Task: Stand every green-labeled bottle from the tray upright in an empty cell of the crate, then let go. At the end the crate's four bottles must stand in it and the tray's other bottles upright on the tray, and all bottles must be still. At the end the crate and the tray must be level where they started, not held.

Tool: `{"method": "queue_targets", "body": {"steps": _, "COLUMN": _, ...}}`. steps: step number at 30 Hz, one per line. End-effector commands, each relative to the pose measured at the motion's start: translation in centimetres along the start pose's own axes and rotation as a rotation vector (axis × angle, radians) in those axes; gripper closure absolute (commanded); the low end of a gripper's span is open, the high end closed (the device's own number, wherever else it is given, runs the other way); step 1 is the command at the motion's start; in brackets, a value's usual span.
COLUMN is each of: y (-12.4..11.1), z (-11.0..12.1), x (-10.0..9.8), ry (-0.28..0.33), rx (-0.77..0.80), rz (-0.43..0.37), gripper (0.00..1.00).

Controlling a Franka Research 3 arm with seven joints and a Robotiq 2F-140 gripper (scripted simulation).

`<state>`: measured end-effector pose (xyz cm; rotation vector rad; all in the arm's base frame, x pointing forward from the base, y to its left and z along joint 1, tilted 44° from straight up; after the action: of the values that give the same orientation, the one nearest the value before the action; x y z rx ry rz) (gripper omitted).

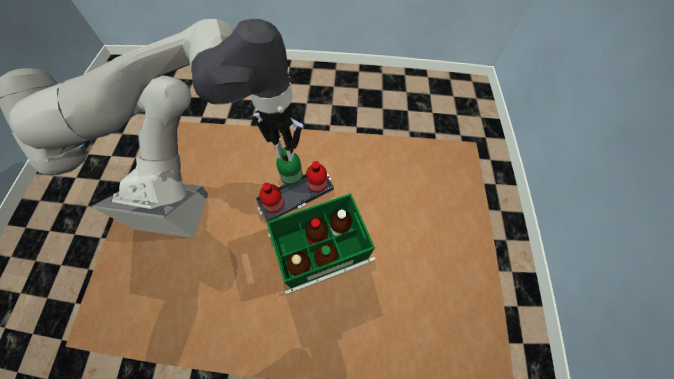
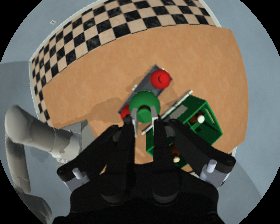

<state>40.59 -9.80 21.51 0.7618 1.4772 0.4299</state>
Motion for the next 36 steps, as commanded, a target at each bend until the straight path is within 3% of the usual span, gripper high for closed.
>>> {"method": "queue_targets", "body": {"steps": 1, "y": 0.01, "z": 0.04, "x": -0.68, "ry": -0.002, "rx": -0.005, "rz": 0.001, "gripper": 1.00}}
{"method": "queue_targets", "body": {"steps": 36, "y": 0.02, "z": 0.03, "x": -1.44, "ry": -0.002, "rx": -0.005, "rz": 0.001, "gripper": 1.00}}
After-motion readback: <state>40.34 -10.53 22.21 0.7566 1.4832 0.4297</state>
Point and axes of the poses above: the point where the finger pads meet when closed, its own x axis out along the fingers, its own z axis across the jaws, y = z × x, the point moved 1 cm from there along -x, back along the fingers, and after that the axes turned 4 degrees about -x, right-handed, at the moved point
